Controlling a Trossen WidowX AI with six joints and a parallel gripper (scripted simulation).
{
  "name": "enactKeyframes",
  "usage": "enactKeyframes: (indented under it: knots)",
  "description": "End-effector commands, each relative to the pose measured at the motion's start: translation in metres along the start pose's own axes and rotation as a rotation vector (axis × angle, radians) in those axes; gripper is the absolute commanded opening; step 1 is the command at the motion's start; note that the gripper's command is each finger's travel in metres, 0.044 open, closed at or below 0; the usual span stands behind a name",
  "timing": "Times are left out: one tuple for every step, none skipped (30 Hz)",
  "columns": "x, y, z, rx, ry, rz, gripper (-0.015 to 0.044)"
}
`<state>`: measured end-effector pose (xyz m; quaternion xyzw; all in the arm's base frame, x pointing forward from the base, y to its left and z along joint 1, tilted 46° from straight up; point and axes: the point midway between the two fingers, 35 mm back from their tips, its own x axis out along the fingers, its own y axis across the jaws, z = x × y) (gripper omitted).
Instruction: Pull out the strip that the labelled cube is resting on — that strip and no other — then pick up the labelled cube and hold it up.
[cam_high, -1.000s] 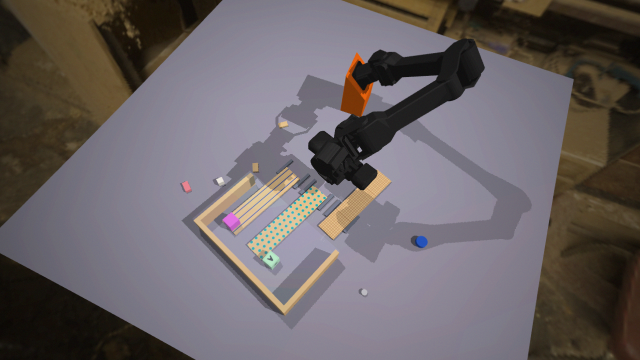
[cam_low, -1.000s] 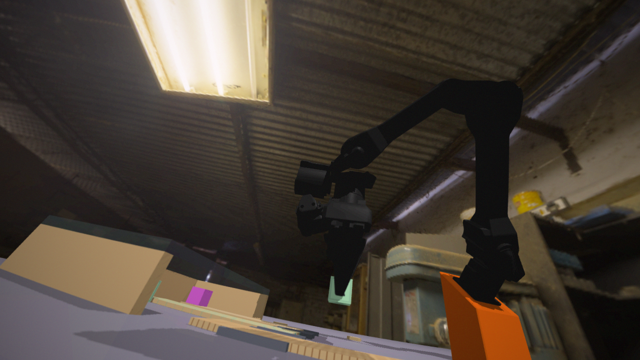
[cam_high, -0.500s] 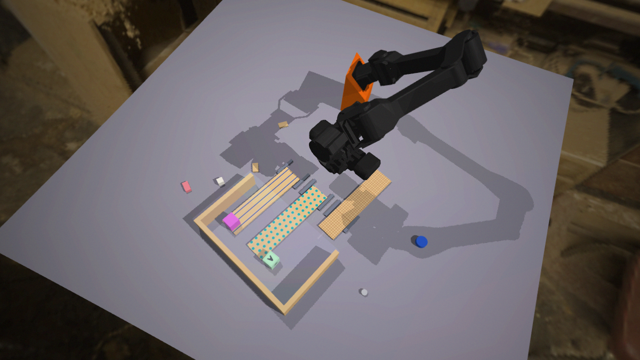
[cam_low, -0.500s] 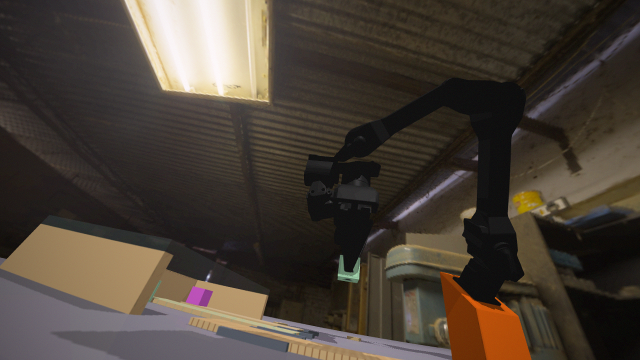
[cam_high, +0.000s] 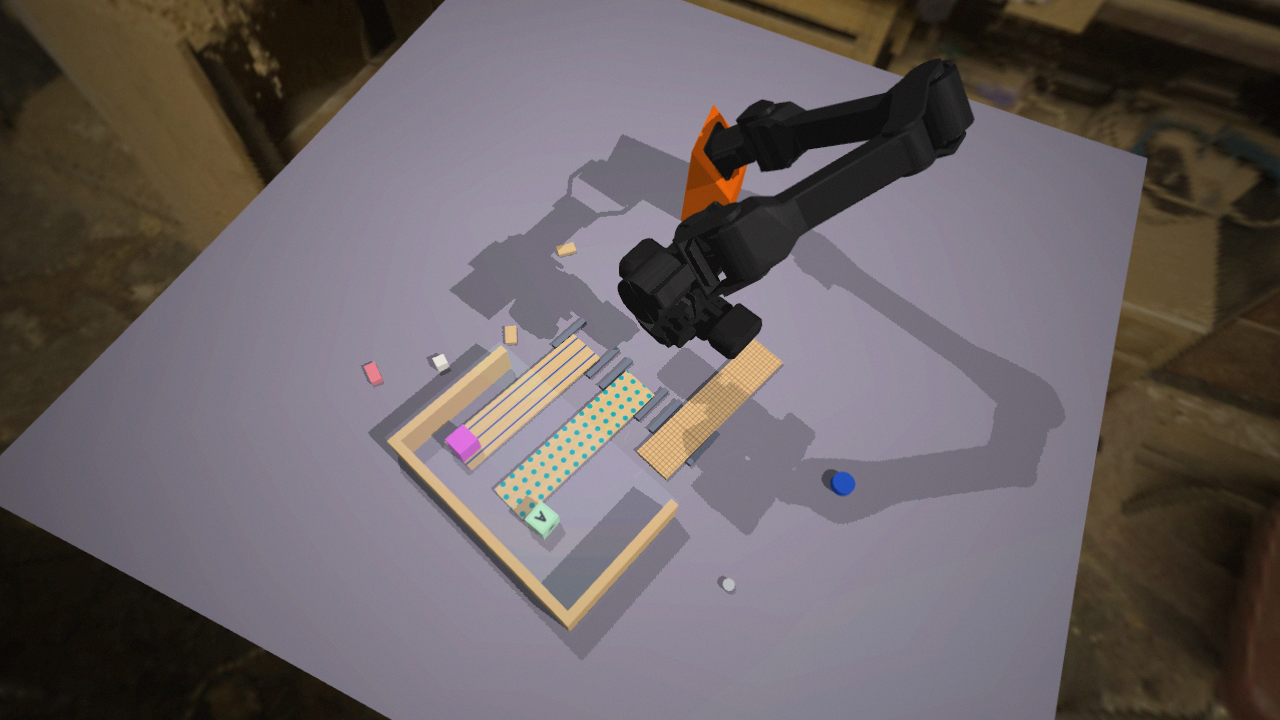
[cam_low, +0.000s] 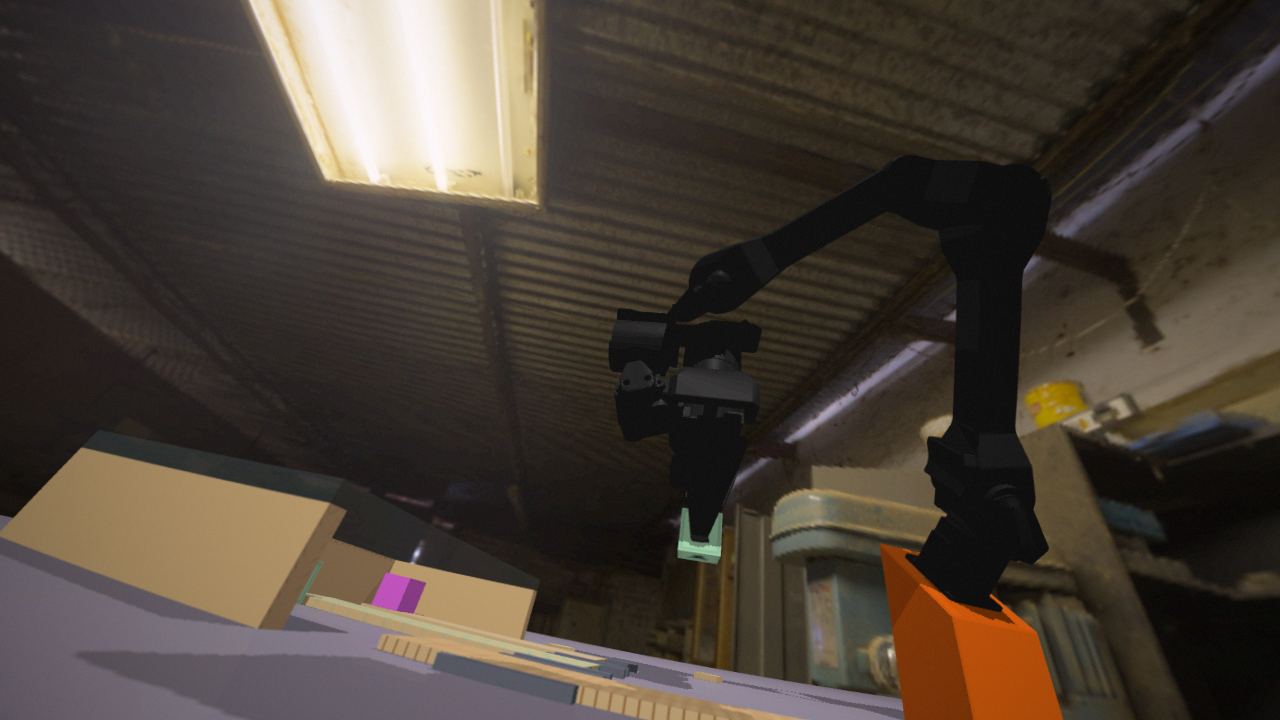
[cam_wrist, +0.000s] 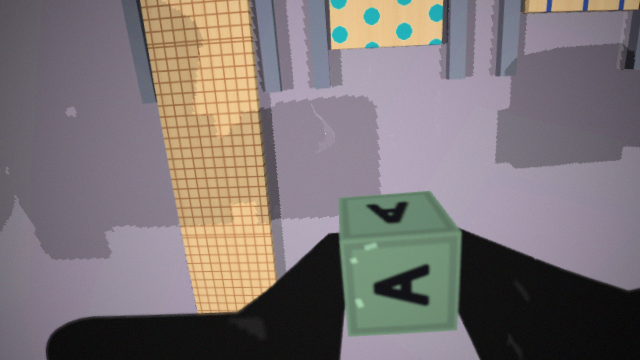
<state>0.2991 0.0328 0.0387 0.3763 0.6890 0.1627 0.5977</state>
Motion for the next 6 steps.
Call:
enactKeyframes:
  knots:
    - [-0.0002, -0.0004, -0.0004, -0.004, 0.002, -0.004, 0.0000]
    - [-0.0002, -0.0004, -0.0004, -0.004, 0.002, -0.004, 0.0000]
    - [-0.0002, -0.0004, -0.0004, -0.004, 0.002, -0.004, 0.0000]
    - [-0.0002, -0.0004, -0.0004, -0.004, 0.002, -0.004, 0.0000]
    - [-0.0002, -0.0004, -0.0004, -0.004, 0.002, -0.004, 0.0000]
    - [-0.0002, -0.0004, -0.0004, -0.004, 0.002, -0.004, 0.0000]
